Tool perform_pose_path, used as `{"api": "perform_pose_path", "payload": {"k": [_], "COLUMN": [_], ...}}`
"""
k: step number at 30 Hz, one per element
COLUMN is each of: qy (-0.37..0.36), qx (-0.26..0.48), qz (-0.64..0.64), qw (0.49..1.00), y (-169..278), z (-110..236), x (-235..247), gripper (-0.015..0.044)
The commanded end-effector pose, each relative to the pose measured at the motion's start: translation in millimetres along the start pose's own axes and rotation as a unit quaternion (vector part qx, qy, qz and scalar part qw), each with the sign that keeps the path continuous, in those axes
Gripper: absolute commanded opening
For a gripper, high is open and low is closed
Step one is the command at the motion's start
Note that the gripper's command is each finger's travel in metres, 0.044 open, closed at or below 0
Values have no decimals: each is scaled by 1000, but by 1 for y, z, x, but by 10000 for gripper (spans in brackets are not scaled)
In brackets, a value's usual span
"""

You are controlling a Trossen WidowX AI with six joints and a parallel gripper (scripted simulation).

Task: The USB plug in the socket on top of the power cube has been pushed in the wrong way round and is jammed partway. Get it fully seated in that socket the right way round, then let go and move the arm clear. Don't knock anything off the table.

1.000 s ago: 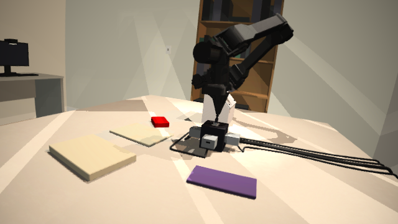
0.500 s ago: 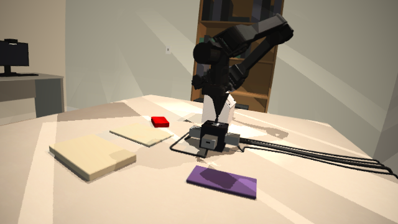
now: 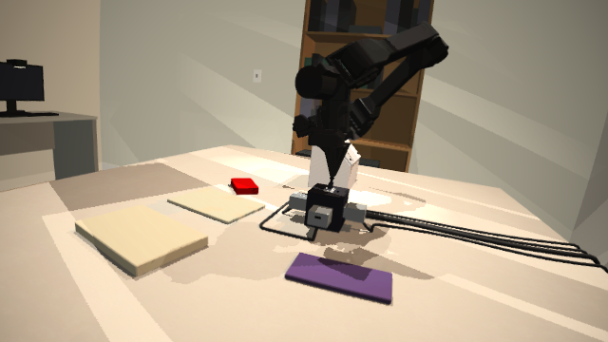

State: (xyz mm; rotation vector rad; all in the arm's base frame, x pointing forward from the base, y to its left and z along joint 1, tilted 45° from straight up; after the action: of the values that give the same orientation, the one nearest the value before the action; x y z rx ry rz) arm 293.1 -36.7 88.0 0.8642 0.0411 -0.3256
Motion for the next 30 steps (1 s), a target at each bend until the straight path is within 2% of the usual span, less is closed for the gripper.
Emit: {"api": "perform_pose_path", "payload": {"k": [1, 30], "qy": [0, 0], "qx": [2, 2], "qz": [-2, -2], "qw": [1000, 1000], "y": [0, -1], "z": [-1, -5], "x": [0, 0], "gripper": [0, 0]}}
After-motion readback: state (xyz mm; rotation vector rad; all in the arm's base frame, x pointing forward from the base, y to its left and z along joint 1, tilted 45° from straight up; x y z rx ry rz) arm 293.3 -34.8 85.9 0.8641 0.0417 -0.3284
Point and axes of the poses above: the point midway between the two fingers, 35 mm back from their tips, its own z axis back along the fingers, its own x axis across the jaws, y = z × x, the point moved 8 cm from there along z, back along the fingers, and after that the axes turned 15 degrees about -z, right-handed, at the moved point
